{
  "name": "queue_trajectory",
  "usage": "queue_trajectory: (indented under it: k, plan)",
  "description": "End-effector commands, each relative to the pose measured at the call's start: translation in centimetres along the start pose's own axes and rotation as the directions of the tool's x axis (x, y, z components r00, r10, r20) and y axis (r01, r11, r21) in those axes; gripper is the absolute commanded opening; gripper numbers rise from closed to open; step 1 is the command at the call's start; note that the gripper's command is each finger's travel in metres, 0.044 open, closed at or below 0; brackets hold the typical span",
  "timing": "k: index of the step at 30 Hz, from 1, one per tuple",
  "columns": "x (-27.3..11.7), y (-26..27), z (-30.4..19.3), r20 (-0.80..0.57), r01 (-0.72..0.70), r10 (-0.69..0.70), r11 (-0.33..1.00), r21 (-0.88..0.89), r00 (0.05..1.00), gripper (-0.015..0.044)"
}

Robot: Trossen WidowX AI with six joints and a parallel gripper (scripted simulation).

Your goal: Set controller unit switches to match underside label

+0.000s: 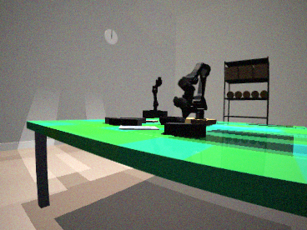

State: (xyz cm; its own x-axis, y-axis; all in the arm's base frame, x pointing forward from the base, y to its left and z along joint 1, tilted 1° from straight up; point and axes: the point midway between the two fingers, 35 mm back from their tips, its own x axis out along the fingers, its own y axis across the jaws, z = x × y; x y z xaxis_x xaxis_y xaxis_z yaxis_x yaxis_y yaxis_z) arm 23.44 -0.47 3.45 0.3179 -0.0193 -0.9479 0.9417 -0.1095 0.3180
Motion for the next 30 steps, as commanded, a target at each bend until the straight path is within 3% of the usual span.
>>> queue_trajectory:
  k: [1,30]
  plan:
    - [0.9,-0.5,0.1,0.005,0.012,-0.012,1.000,0.004,1.000,0.0000]
    - [2.5,-0.6,0.1,0.006,0.012,-0.012,1.000,0.005,1.000,0.0000]
